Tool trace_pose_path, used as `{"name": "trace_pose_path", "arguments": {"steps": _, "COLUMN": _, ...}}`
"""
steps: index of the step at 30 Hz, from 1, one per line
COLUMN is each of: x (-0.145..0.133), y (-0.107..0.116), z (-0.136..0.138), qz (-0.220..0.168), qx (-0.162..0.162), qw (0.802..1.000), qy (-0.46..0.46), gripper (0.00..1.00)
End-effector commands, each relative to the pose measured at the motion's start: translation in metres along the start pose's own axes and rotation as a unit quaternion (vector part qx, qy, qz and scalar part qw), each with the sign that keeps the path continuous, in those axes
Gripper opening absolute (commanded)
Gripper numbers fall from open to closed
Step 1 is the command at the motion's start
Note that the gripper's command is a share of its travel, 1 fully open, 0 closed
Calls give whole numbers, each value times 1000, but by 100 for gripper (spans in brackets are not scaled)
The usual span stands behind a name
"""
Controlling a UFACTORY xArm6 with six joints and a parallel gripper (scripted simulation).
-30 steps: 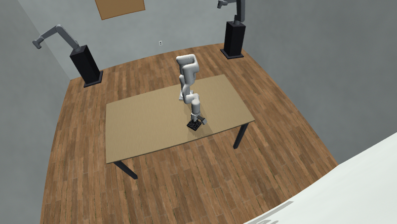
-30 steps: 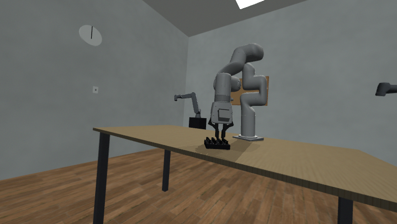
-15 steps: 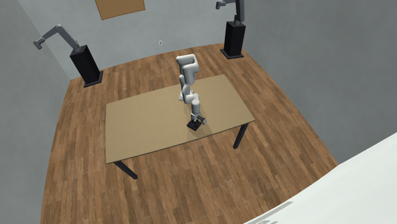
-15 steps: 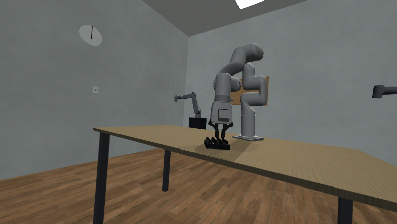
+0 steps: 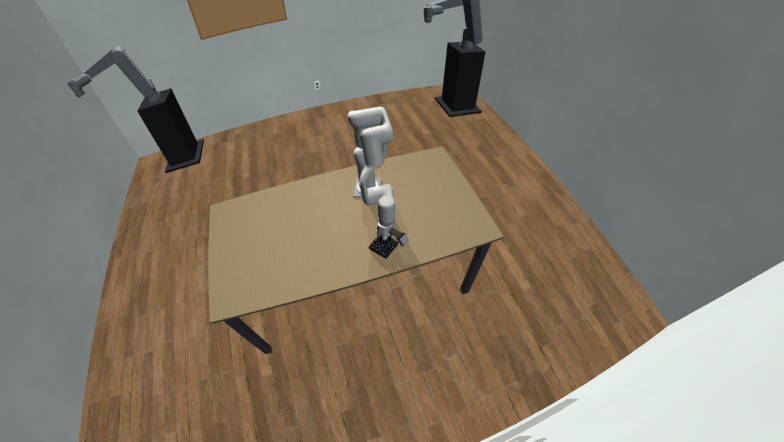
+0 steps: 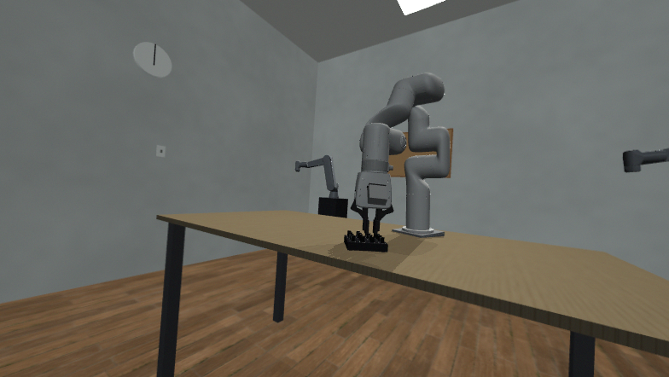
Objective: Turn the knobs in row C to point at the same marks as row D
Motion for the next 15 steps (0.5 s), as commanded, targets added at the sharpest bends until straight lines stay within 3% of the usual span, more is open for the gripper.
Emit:
{"name": "trace_pose_path", "arguments": {"steps": 1, "x": 1, "y": 1, "z": 1, "qz": 2, "qx": -1, "qw": 1000, "qy": 0, "gripper": 19}}
{"name": "trace_pose_path", "arguments": {"steps": 15, "x": 1, "y": -1, "z": 1, "qz": 2, "qx": -1, "qw": 1000, "qy": 0, "gripper": 19}}
Point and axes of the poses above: the point where the finger pads meet when closed, its own y axis back along the fingers, its own z axis across the jaws, x = y × z, the point moved 7 cm from there along y, back along the fingers, and after that the axes turned 14 degrees about -y, right-handed, at the moved point
